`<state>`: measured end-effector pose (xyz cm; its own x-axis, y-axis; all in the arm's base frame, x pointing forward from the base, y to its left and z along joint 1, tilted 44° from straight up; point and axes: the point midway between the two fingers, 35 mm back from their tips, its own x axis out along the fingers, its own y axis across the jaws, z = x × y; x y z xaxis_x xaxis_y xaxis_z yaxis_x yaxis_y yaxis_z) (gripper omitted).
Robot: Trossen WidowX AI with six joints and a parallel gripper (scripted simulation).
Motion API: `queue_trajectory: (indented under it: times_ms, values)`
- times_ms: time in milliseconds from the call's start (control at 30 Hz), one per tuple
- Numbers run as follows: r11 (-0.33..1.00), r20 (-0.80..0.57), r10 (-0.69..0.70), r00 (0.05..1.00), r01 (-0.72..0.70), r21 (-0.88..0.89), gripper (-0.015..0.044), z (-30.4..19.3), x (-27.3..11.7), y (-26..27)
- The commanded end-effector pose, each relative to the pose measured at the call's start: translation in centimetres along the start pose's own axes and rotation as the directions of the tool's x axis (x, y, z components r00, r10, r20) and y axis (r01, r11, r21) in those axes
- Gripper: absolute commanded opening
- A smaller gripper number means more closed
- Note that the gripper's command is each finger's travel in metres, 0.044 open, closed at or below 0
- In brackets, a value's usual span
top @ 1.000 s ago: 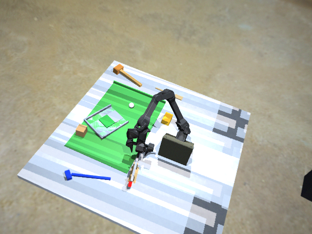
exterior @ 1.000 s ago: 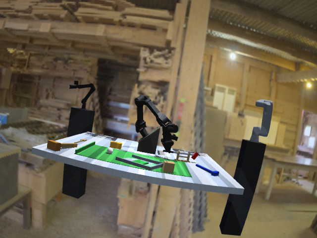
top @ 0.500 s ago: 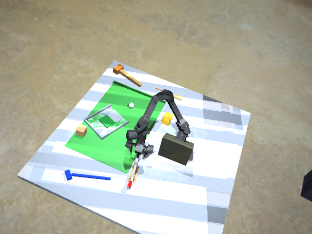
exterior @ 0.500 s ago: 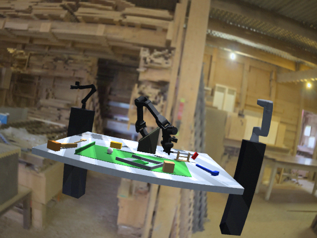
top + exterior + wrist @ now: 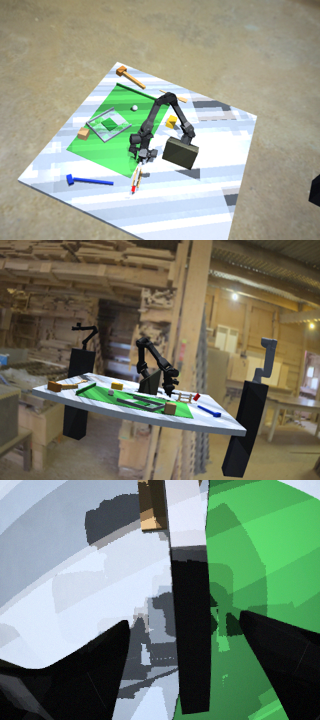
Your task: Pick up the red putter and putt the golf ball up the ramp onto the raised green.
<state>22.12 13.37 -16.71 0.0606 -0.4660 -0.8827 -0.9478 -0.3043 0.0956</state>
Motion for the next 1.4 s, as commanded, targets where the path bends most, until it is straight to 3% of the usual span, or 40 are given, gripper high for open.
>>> queue_trajectory:
  times_ms: [0,300,600,1000,1200,1367]
  values:
    - [1.0,0.0,0.0,1.0,0.0,0.0,0.0282,0.0,0.0,0.0]
    - [1.0,0.0,0.0,1.0,0.0,0.0,0.0046,0.0,0.0,0.0]
    - [1.0,0.001,0.0,1.0,0.0,0.0,0.0,0.1,-0.4,-0.1]
    - [1.0,0.005,0.0,1.0,0.0,-0.001,0.0,2.7,-9.1,-0.1]
    - [1.0,-0.003,-0.008,1.0,0.008,-0.004,0.0,2.6,-8.9,-0.2]
    - [0.982,-0.014,-0.024,1.0,0.026,0.188,0.0,-0.2,-10.4,-1.4]
